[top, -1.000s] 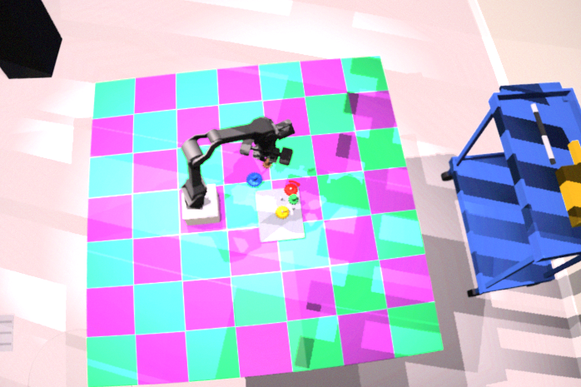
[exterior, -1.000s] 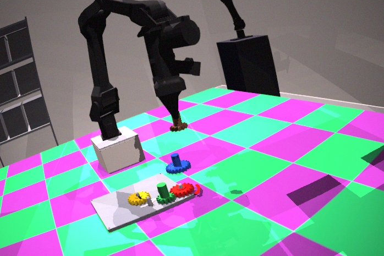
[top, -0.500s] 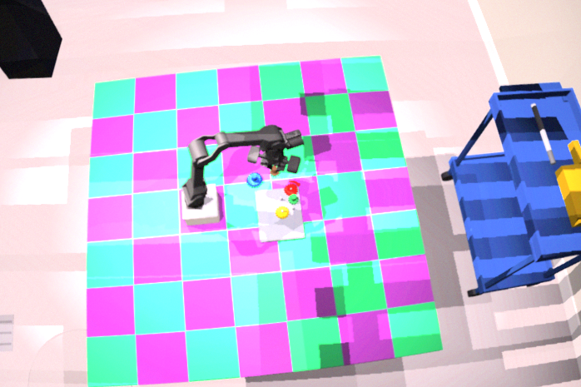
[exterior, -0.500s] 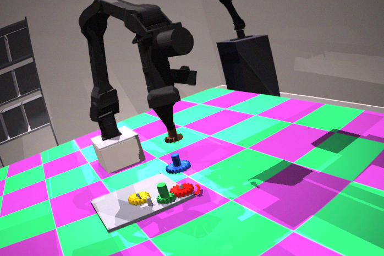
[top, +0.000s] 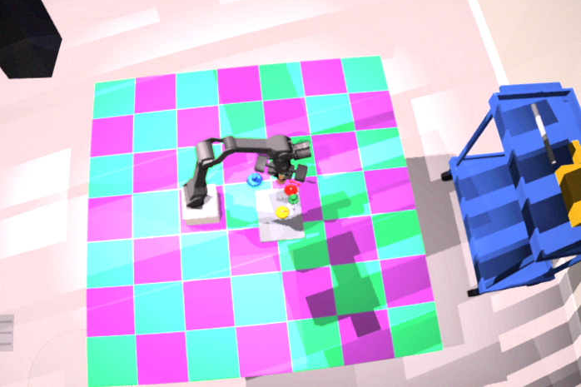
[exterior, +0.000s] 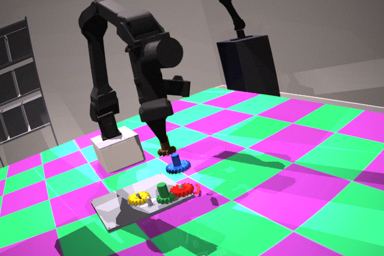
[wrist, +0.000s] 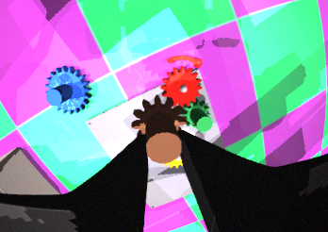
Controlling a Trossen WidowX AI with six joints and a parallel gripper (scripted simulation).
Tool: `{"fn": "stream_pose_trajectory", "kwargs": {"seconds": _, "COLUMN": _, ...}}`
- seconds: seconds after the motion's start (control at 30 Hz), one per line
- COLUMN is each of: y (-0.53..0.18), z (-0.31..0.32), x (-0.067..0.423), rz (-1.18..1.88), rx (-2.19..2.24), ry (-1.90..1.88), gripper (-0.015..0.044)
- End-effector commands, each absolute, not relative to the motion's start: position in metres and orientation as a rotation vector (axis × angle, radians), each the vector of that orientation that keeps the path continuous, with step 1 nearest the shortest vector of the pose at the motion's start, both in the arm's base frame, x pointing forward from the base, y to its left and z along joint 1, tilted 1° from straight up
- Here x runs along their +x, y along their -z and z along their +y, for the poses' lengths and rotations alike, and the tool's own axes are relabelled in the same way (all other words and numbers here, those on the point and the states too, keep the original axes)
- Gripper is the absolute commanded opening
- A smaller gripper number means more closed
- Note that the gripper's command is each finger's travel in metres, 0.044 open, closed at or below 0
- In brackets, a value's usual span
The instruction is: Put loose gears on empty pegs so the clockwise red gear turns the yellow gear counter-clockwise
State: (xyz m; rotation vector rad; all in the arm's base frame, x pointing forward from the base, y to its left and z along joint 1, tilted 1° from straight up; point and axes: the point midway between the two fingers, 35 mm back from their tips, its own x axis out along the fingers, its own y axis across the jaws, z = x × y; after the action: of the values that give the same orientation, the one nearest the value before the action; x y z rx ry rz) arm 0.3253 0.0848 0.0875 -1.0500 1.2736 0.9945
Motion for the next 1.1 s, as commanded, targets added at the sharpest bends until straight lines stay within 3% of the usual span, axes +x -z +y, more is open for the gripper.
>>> {"fn": "stream_pose_trajectory", "kwargs": {"seconds": 0.0, "y": -0.084, "z": 0.077, "x": 0.333, "rz": 1.266, "rx": -1.052, "ry": -1.002, "gripper": 0.0000}}
{"fn": "stream_pose_trajectory", "kwargs": {"seconds": 1.07, "y": -0.054, "z": 0.004, "x": 0.372, "rz": 1.250, "rx": -1.077, "ry": -1.039, "gripper": 0.0000}}
